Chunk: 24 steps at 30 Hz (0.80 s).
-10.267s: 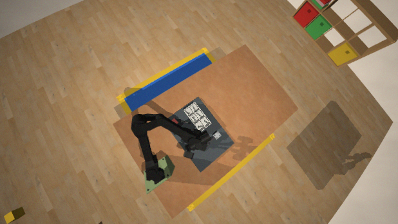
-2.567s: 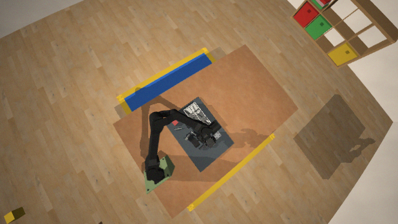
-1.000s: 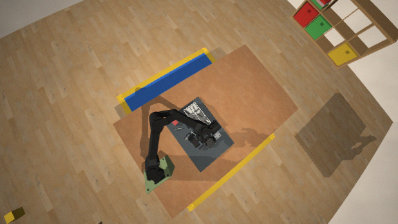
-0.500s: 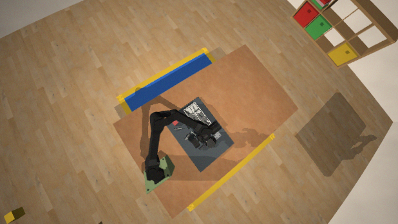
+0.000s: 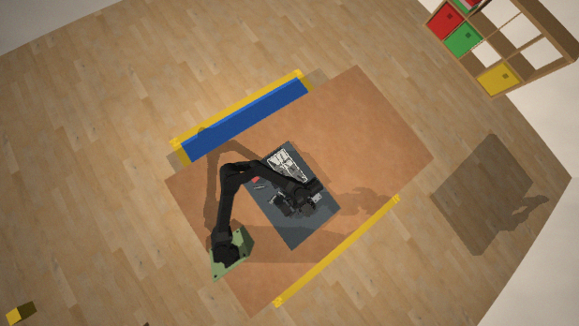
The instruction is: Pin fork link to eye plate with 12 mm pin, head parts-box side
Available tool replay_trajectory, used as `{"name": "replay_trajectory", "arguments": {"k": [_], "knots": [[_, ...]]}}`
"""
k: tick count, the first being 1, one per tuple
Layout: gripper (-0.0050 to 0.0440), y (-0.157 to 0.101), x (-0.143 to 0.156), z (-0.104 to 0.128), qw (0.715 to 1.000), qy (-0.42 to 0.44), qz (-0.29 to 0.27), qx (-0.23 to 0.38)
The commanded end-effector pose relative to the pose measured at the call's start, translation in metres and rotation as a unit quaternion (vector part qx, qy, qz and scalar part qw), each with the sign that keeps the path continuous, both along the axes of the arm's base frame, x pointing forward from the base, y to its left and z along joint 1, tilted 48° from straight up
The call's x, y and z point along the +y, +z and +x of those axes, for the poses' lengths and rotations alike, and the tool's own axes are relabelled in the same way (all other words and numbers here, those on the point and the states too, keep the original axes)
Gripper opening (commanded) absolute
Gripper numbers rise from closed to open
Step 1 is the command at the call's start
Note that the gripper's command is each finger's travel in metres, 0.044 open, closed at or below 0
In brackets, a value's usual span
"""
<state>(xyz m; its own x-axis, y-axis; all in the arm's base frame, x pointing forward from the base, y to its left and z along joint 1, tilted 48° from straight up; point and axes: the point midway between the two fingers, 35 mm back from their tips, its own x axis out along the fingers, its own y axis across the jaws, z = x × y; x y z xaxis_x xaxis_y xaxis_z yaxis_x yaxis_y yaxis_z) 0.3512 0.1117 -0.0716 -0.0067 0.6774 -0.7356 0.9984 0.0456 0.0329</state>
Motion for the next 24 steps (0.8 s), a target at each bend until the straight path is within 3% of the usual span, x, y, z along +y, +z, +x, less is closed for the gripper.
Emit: {"name": "replay_trajectory", "arguments": {"k": [1, 24], "knots": [[0.002, -0.0046, -0.002, -0.0001, 1.0, 0.001, -0.001, 0.001], [0.002, -0.0132, -0.0097, 0.0005, 1.0, 0.001, -0.001, 0.001]]}}
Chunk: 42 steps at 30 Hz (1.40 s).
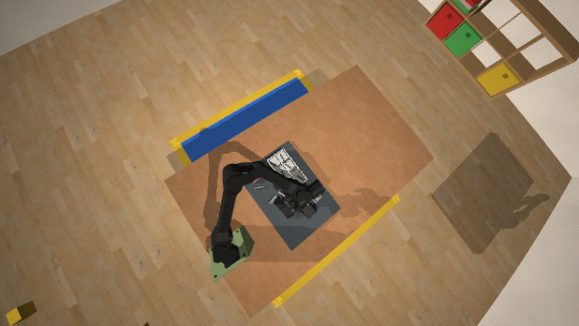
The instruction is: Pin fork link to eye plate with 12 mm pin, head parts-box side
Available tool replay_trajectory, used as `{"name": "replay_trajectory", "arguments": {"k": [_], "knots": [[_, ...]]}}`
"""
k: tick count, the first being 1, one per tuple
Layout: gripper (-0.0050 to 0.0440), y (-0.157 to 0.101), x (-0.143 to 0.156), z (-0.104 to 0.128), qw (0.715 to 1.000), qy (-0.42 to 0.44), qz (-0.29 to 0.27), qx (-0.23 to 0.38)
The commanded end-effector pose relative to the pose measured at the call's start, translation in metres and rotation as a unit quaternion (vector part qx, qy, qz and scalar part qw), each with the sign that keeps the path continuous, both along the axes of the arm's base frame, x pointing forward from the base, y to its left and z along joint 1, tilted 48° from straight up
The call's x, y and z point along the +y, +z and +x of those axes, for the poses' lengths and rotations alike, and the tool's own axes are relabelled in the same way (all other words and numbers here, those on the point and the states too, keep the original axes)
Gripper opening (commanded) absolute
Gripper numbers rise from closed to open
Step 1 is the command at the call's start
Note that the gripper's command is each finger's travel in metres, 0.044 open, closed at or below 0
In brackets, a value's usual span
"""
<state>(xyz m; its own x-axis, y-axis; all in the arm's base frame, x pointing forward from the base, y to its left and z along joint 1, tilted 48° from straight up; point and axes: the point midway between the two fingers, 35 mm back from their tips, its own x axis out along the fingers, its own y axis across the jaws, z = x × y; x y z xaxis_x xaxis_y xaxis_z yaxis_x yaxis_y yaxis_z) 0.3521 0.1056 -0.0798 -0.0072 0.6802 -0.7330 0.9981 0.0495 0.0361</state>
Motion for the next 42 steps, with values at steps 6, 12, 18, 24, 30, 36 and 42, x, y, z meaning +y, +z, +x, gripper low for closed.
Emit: {"name": "replay_trajectory", "arguments": {"k": [6, 12, 18, 24, 30, 36, 42], "knots": [[0.002, -0.0061, -0.0046, -0.0003, 1.0, -0.001, -0.003, 0.002], [0.002, -0.0061, -0.0046, -0.0003, 1.0, -0.001, -0.003, 0.002], [0.002, -0.0061, -0.0046, -0.0003, 1.0, -0.001, -0.003, 0.002], [0.002, -0.0061, -0.0046, -0.0003, 1.0, -0.001, -0.003, 0.002], [0.002, -0.0061, -0.0046, -0.0003, 1.0, -0.001, -0.003, 0.002], [0.002, -0.0061, -0.0046, -0.0003, 1.0, -0.001, -0.003, 0.002], [0.002, -0.0005, -0.0002, -0.0002, 1.0, -0.001, -0.003, 0.002]]}}
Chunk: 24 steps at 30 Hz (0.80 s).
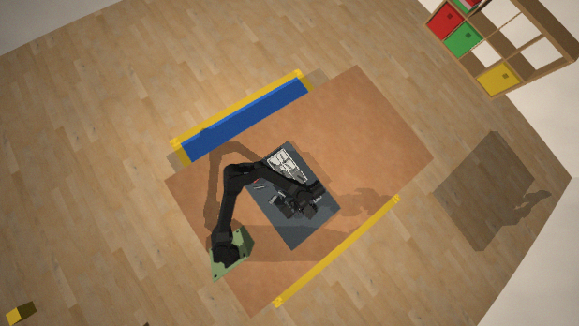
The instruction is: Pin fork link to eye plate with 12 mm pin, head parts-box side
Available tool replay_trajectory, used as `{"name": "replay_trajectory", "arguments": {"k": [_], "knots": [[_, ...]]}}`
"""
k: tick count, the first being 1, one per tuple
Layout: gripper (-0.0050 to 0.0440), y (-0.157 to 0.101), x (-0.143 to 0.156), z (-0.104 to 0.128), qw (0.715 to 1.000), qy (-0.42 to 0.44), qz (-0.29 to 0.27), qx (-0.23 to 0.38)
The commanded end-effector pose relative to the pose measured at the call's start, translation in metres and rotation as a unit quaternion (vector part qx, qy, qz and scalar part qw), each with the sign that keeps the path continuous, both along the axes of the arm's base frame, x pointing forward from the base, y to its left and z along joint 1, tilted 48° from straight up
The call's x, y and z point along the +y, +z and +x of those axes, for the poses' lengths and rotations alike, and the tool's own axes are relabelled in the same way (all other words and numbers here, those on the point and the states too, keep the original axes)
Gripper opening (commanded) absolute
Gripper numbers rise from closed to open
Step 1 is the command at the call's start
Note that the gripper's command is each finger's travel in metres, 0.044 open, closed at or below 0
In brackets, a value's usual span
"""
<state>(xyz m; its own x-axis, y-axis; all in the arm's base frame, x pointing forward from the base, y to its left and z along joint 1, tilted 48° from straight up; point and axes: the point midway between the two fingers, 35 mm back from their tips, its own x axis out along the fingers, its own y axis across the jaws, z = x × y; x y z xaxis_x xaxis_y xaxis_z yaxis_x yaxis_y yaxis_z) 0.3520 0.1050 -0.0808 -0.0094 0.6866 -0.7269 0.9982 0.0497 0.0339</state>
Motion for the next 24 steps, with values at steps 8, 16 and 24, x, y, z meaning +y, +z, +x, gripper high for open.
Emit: {"name": "replay_trajectory", "arguments": {"k": [8, 16, 24], "knots": [[0.002, 0.0015, 0.0013, -0.0002, 1.0, -0.001, -0.008, 0.001], [0.002, 0.0026, 0.0022, -0.0005, 1.0, -0.001, -0.007, 0.001], [0.002, 0.0036, 0.0032, -0.0007, 1.0, -0.001, -0.007, 0.001]]}}
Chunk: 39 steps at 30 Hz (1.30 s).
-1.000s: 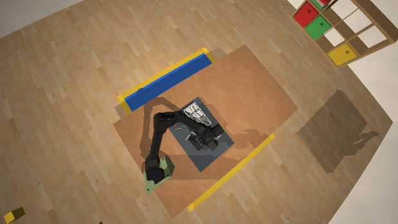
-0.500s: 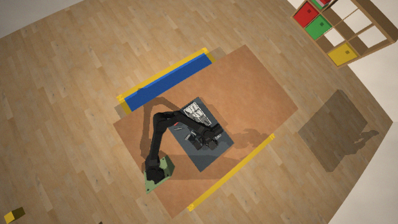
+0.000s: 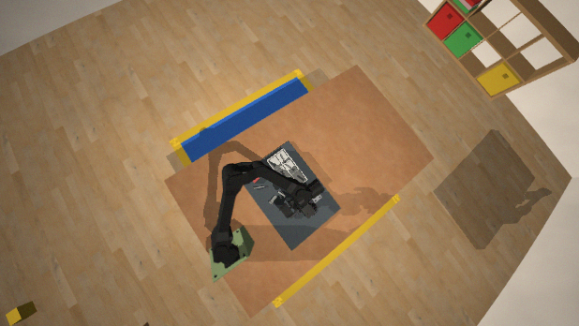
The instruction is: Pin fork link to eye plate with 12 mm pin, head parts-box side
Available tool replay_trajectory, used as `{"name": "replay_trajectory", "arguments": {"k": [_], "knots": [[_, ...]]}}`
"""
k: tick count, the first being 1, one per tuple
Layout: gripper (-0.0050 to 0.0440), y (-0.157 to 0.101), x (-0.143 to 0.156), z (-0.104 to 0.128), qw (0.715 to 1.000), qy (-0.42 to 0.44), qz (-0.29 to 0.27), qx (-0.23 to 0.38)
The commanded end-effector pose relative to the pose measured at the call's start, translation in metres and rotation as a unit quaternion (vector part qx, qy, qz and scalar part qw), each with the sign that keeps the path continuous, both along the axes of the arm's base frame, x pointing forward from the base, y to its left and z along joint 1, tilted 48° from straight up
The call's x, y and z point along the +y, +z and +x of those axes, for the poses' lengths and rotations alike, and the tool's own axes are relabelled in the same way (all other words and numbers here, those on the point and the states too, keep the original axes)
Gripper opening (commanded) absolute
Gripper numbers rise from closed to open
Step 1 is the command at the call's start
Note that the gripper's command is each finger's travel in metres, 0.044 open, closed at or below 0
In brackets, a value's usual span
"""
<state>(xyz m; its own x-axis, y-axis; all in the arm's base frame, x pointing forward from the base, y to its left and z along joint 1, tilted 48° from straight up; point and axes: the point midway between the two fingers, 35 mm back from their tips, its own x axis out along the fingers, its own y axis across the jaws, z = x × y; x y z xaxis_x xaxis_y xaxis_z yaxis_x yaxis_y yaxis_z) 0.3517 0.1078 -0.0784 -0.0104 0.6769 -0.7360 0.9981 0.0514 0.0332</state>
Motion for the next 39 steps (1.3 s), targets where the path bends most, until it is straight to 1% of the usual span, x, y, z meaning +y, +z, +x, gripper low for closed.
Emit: {"name": "replay_trajectory", "arguments": {"k": [1, 10, 39], "knots": [[0.002, 0.0014, 0.0006, -0.0004, 1.0, -0.002, -0.001, 0.001], [0.002, 0.0023, 0.0015, -0.0006, 1.0, -0.002, -0.001, 0.001], [0.002, -0.0075, -0.0068, 0.0001, 1.0, -0.002, -0.001, 0.001]]}}
